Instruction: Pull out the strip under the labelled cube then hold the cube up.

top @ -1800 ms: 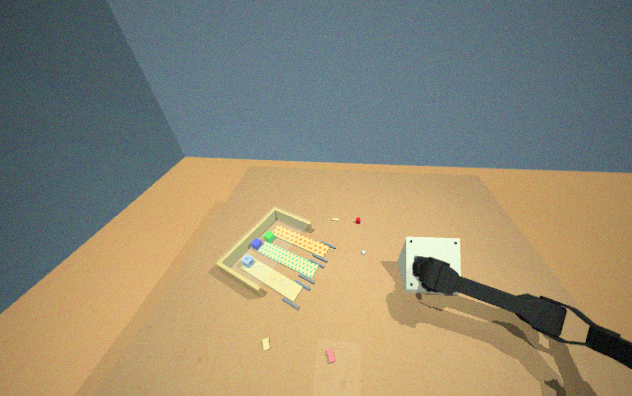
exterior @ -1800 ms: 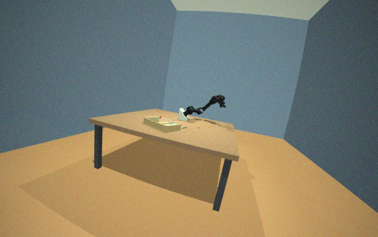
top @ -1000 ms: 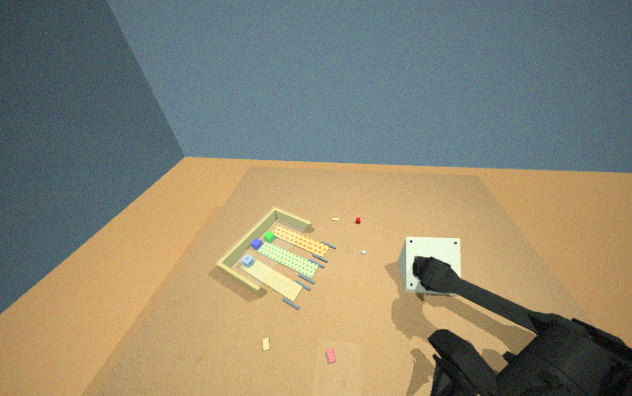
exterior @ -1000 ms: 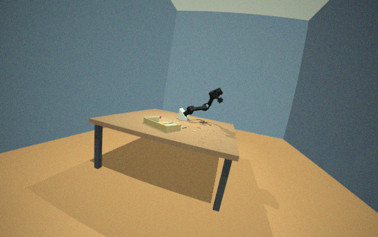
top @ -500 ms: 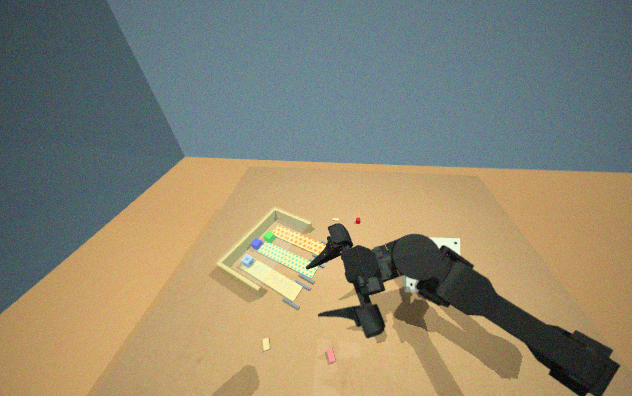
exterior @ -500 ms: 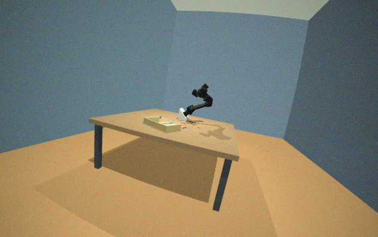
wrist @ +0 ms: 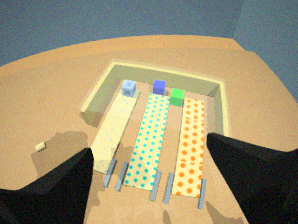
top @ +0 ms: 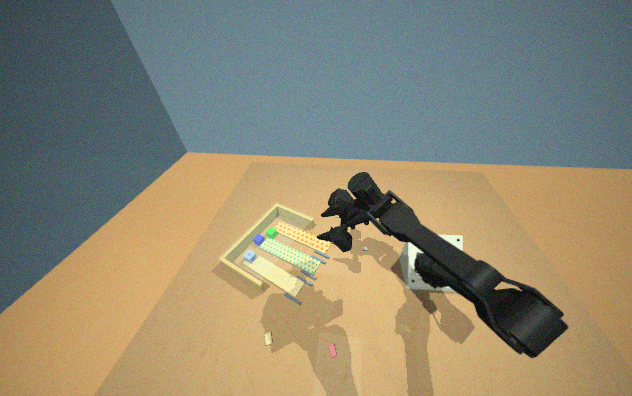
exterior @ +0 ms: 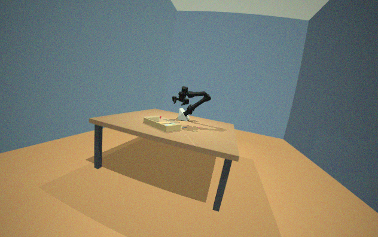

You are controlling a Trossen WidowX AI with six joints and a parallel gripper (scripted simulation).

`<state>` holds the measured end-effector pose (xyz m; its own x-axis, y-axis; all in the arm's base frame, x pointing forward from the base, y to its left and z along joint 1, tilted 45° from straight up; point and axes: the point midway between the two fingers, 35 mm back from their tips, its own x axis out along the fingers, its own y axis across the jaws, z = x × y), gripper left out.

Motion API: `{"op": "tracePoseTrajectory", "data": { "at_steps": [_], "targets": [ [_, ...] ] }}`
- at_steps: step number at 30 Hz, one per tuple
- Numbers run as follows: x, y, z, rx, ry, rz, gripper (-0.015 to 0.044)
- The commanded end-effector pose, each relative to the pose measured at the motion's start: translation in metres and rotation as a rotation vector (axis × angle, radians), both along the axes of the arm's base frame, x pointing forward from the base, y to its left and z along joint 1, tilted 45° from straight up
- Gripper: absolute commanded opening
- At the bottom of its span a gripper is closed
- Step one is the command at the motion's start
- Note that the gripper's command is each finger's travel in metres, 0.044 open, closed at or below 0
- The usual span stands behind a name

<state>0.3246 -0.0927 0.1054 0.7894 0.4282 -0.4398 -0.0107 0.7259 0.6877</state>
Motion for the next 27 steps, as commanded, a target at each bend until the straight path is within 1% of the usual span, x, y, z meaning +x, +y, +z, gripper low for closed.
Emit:
{"op": "tracePoseTrajectory", "data": {
  "at_steps": [1, 14, 17, 22, 27],
  "targets": [
    [-0.006, -0.003, -0.022, 0.02, 0.04, -0.012, 0.04],
    [-0.006, -0.003, -0.022, 0.02, 0.04, -0.012, 0.04],
    [0.006, 0.002, -0.022, 0.05, 0.087, 0.016, 0.0321],
    [0.043, 0.027, -0.024, 0.131, 0.253, 0.111, 0.019],
    [0.071, 0.055, -0.025, 0.177, 0.424, 0.19, 0.0059]
  ]
}}
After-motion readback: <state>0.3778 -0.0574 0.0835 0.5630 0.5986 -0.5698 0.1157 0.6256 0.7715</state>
